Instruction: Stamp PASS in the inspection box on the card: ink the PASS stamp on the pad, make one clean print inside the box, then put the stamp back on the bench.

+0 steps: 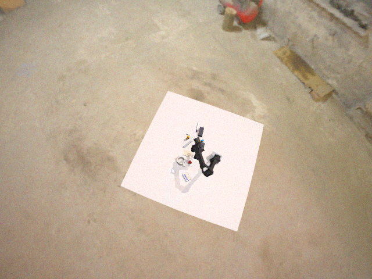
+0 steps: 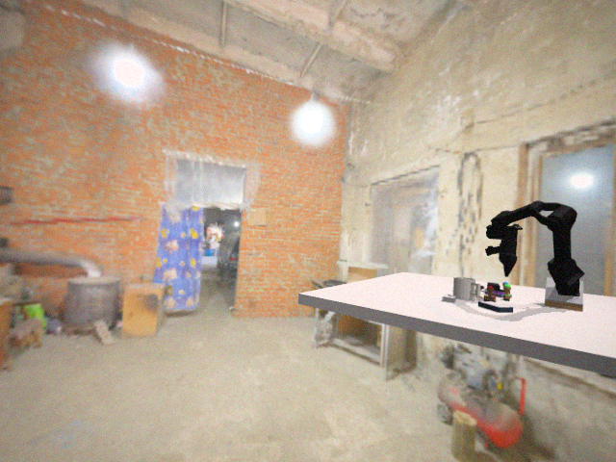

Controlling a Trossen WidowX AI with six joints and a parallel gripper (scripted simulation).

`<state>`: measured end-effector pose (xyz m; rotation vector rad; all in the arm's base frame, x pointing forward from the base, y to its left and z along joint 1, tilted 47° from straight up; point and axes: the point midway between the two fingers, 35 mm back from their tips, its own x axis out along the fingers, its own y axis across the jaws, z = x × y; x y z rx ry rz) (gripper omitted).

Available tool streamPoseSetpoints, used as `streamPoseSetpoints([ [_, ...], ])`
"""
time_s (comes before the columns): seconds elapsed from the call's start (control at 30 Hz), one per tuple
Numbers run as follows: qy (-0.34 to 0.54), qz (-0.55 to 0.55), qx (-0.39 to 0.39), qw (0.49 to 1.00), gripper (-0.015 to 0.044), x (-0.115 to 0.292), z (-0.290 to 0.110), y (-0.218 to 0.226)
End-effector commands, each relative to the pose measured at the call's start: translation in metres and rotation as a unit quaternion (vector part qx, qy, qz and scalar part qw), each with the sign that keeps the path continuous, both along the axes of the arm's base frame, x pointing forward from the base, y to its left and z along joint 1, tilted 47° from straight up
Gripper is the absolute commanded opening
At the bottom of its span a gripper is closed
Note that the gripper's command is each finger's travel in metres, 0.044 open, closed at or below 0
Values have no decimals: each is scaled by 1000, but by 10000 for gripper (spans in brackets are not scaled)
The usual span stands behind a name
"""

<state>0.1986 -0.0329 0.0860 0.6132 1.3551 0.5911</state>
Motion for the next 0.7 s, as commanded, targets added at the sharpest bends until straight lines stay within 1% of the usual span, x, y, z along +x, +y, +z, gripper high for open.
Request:
streamPoseSetpoints([
  [0.0, 9, 6, 12, 1000, 228, -4, -4, 2],
  [0.67, 9, 5, 9, 1000, 228, 1, -23, 20],
])
